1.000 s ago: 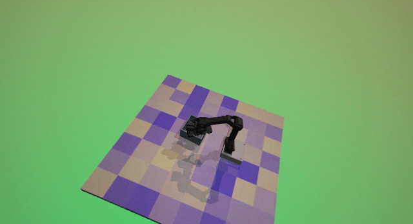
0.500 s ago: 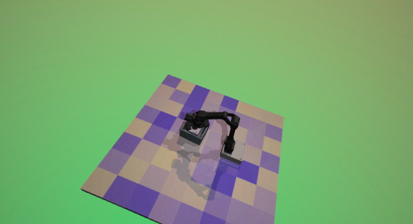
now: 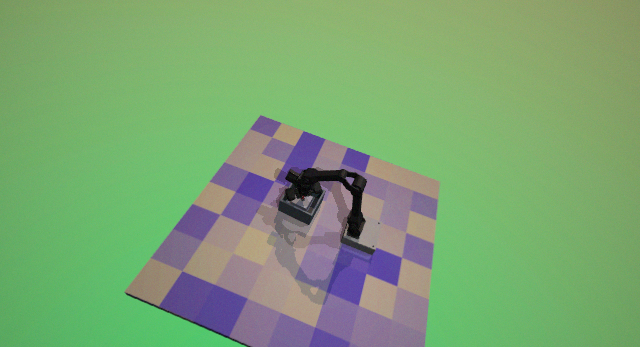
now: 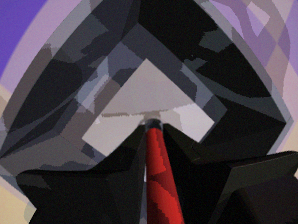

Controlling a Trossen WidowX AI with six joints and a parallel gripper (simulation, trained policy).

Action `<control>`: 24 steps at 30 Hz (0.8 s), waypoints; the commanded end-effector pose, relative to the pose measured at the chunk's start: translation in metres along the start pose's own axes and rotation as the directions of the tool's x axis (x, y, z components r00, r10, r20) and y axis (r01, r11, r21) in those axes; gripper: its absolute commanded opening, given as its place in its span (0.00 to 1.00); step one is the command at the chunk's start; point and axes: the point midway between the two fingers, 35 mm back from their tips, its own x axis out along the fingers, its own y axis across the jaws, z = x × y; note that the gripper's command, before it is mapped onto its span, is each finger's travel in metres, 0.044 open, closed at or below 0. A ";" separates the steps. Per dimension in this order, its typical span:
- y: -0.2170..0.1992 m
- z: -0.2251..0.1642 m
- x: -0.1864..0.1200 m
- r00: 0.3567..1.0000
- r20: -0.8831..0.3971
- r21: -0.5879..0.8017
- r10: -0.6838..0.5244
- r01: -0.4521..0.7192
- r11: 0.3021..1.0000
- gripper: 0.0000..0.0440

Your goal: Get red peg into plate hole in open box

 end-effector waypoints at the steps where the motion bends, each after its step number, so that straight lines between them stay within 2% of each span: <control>1: 0.000 -0.004 0.014 0.999 -0.037 -0.036 -0.002 0.000 0.999 0.16; 4: 0.000 -0.003 0.021 0.998 -0.059 -0.047 0.003 -0.006 0.999 0.33; 9: 0.004 0.009 0.020 0.998 -0.060 -0.076 0.018 -0.023 0.997 0.35; 10: 0.005 0.011 0.019 0.998 -0.065 -0.075 0.021 -0.026 0.997 0.40; 20: 0.032 0.034 0.007 0.990 -0.111 -0.068 0.086 -0.094 0.993 0.98; 24: 0.047 0.044 -0.002 0.984 -0.118 -0.062 0.135 -0.143 0.988 1.00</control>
